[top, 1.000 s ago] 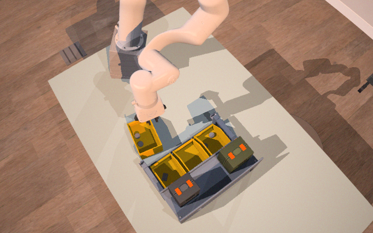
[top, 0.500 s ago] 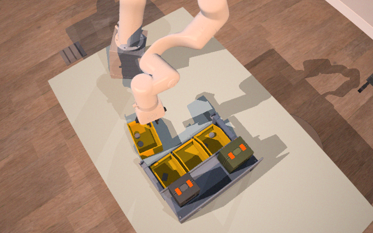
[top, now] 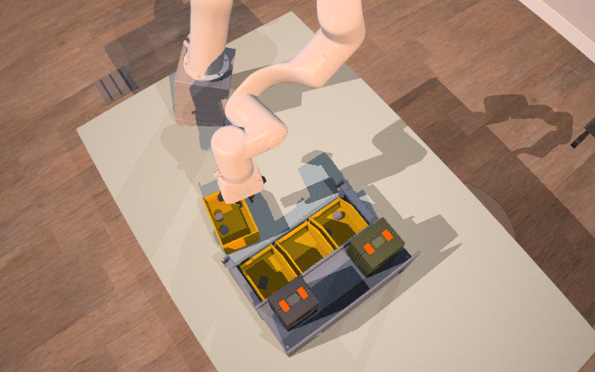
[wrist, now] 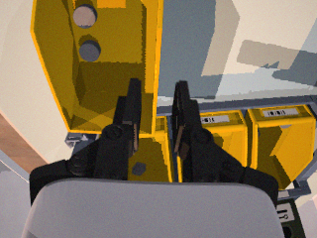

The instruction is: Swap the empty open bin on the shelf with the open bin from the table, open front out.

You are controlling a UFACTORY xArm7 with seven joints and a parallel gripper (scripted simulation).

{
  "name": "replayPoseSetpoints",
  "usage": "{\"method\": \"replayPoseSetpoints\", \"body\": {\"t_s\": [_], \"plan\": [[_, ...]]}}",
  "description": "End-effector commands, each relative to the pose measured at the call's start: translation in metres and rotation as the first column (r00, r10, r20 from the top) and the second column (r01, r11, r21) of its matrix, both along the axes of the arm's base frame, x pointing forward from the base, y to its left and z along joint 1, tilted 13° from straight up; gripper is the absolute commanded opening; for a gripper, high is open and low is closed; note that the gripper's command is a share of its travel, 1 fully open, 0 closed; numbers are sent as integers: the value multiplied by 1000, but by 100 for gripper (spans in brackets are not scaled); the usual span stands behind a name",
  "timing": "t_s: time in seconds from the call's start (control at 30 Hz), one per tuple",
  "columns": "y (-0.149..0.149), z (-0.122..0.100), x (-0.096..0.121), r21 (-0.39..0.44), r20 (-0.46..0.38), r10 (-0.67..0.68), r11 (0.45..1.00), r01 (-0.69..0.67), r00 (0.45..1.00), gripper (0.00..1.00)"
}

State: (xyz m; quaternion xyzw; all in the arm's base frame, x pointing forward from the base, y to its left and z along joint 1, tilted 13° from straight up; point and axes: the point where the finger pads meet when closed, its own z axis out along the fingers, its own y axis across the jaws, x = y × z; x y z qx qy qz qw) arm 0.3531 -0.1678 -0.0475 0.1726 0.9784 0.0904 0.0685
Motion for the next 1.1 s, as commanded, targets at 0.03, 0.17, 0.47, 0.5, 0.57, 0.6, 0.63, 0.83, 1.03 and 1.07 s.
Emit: {"method": "replayPoseSetpoints", "body": {"t_s": [0.03, 0.17, 0.47, 0.5, 0.57, 0.6, 0.63, 0.83, 1.03, 1.07], "plan": [[0, -7, 2, -2, 3, -1, 1000, 1, 1000, 26], [0, -12, 3, -2, 3, -1, 1000, 1, 1000, 26], [1, -16, 4, -2, 3, -1, 1000, 1, 1000, 26], [1, -16, 4, -2, 3, -1, 1000, 1, 1000, 26], [1, -16, 4, -2, 3, -1, 1000, 1, 1000, 26], [1, -16, 4, -2, 3, -1, 1000, 1, 1000, 26], [1, -16, 4, -2, 3, -1, 1000, 1, 1000, 26], [1, -16, 4, -2, 3, -1, 1000, 1, 1000, 26], [1, -16, 4, -2, 3, -1, 1000, 1, 1000, 26], [1, -16, 4, -2, 3, -1, 1000, 1, 1000, 26]]}}
